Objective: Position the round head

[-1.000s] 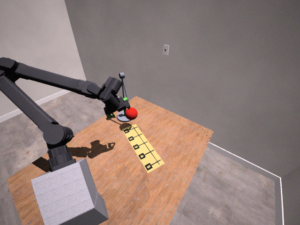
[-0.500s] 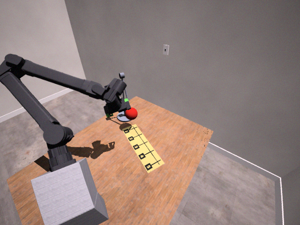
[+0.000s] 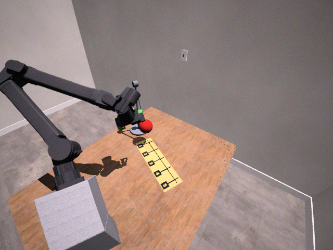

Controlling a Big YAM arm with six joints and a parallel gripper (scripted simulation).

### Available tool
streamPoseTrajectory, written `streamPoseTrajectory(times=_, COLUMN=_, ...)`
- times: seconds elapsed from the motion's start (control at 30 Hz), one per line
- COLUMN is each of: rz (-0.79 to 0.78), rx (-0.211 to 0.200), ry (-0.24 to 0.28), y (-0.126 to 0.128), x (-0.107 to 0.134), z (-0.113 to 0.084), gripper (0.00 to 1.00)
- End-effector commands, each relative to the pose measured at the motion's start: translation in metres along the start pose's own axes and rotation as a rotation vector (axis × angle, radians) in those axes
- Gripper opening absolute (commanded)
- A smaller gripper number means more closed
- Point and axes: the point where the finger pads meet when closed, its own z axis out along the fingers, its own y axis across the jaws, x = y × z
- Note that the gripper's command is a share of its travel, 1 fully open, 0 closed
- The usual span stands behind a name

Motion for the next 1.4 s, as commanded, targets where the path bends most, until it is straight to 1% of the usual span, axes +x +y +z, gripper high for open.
streamPoseTrajectory(times=0.0, rz=0.045, rx=-0.186, ry=-0.189, y=-0.006, x=-0.042, z=0.010, gripper=1.00)
streamPoseTrajectory(times=0.17, rz=0.049, rx=-0.186, ry=-0.187, y=-0.004, x=-0.039, z=0.009, gripper=1.00)
streamPoseTrajectory(times=0.5, rz=0.010, rx=-0.178, ry=-0.202, y=-0.035, x=-0.048, z=0.024, gripper=1.00)
streamPoseTrajectory(times=0.57, rz=0.000, rx=-0.166, ry=-0.194, y=-0.041, x=-0.048, z=0.027, gripper=1.00)
streamPoseTrajectory(times=0.67, rz=-0.013, rx=-0.136, ry=-0.167, y=-0.044, x=-0.043, z=0.027, gripper=1.00)
streamPoseTrajectory(times=1.37, rz=-0.013, rx=-0.137, ry=-0.168, y=-0.045, x=-0.043, z=0.026, gripper=1.00)
